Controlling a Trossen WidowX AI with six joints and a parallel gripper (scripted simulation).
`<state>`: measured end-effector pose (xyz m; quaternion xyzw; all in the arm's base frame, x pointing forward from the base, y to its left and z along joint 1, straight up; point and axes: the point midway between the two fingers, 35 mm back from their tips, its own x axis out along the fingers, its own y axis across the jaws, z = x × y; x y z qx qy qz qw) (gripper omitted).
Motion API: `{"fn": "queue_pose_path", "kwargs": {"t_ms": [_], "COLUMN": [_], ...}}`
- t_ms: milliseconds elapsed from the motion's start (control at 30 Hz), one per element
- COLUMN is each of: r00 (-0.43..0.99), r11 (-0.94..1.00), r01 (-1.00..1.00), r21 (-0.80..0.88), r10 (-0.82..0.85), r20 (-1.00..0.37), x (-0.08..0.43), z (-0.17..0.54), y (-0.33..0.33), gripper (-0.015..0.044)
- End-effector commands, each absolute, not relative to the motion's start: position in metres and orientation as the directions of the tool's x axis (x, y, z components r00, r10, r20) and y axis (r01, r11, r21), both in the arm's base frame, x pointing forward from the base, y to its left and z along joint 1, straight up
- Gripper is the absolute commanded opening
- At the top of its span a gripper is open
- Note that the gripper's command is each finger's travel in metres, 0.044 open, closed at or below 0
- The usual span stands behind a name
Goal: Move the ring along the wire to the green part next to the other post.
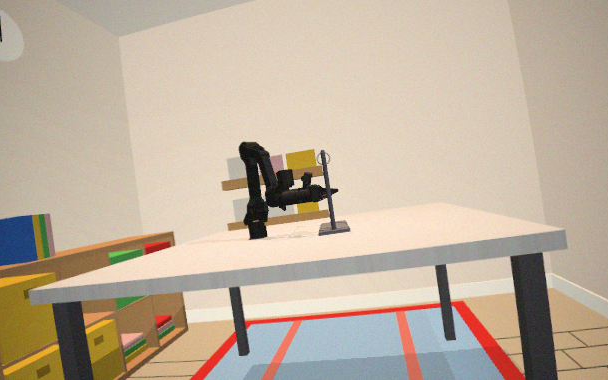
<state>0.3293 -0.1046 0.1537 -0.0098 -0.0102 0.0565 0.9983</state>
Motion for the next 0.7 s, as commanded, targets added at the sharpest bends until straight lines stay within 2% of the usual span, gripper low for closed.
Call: {"fn": "queue_pose_path", "kwargs": {"t_ms": [0, 667], "r00": [0.993, 0.993], "r11": [0.993, 0.993], "r01": [-0.114, -0.115], "r21": [-0.015, -0.01], "r10": [0.114, 0.115], "r20": [0.018, 0.018], "x": [0.329, 0.327], "z": [0.154, 0.153], "y": [-0.102, -0.082], "gripper": [-0.015, -0.015]}}
